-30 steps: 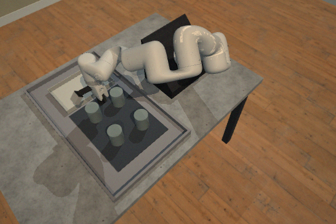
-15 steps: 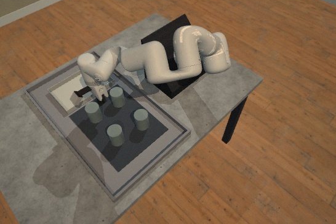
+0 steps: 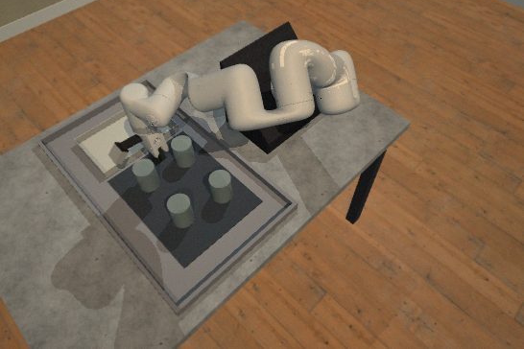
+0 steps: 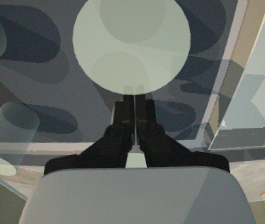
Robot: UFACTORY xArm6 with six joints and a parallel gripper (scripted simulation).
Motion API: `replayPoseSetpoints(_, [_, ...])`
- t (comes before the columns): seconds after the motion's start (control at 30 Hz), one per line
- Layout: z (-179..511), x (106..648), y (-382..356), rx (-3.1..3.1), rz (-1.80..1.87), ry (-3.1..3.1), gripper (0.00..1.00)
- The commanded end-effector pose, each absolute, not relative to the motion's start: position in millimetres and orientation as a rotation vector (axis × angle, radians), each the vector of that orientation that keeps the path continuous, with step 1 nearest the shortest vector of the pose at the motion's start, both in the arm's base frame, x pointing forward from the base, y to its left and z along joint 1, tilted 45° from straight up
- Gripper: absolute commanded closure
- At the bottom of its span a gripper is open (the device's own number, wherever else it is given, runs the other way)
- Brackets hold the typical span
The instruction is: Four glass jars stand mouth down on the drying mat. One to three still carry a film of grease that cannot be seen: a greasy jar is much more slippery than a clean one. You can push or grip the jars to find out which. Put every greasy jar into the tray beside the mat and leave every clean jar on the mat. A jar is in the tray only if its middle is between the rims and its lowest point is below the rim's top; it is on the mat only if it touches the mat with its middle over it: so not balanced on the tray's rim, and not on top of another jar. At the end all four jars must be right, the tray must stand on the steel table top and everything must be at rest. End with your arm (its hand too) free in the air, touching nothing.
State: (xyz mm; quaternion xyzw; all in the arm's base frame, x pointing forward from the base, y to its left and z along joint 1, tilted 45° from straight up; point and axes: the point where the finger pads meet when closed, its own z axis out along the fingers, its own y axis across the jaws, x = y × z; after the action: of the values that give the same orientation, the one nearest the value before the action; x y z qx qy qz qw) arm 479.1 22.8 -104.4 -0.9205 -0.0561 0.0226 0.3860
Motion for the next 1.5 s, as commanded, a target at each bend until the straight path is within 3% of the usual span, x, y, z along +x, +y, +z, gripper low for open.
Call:
replayPoseSetpoints(0.0, [-103.4,481.0,21.6,-2.346,0.053,-0.142,1.0])
replayPoseSetpoints(1.47, [-102.4,486.4,21.2,-2.346,0.053,-0.142,1.0])
